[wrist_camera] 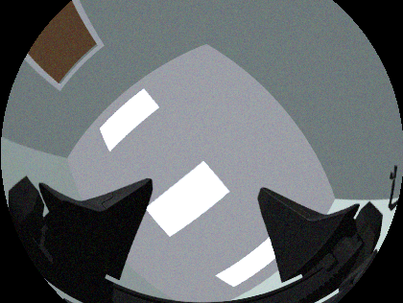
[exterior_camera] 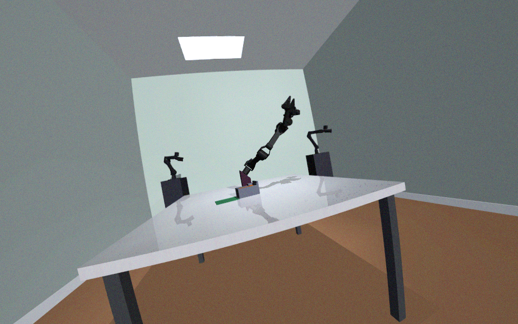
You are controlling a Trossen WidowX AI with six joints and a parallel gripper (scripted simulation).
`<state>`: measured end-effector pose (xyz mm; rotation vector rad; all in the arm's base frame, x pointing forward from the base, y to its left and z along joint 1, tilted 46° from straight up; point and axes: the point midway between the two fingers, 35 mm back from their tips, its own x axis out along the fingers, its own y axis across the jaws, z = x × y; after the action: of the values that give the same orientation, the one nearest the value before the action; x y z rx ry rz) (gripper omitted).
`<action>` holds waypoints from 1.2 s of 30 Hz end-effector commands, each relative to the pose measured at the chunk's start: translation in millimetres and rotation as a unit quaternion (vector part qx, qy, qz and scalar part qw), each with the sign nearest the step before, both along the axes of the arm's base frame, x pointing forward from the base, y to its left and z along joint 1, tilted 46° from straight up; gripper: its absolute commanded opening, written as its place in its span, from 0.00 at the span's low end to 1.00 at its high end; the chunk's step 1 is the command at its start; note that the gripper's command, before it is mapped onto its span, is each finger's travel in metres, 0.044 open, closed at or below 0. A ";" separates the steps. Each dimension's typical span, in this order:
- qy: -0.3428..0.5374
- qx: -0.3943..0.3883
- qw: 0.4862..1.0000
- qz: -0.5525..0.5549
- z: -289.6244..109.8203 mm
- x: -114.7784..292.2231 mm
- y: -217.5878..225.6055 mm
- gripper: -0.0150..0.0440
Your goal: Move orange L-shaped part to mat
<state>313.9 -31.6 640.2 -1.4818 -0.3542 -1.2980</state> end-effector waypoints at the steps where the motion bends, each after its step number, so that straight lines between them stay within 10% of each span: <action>1: -0.005 0.000 1.000 0.002 2.0 -4.1 2.0 0.89; 9: -0.125 0.031 0.990 0.051 38.3 -117.6 26.6 0.56; 22: -0.312 0.219 0.913 0.145 19.7 -309.1 -72.3 0.56; 36: -0.288 0.518 0.770 0.234 -111.6 -286.0 -243.0 0.56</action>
<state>0.7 -253.9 556.3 -0.0781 -0.3785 -1.2692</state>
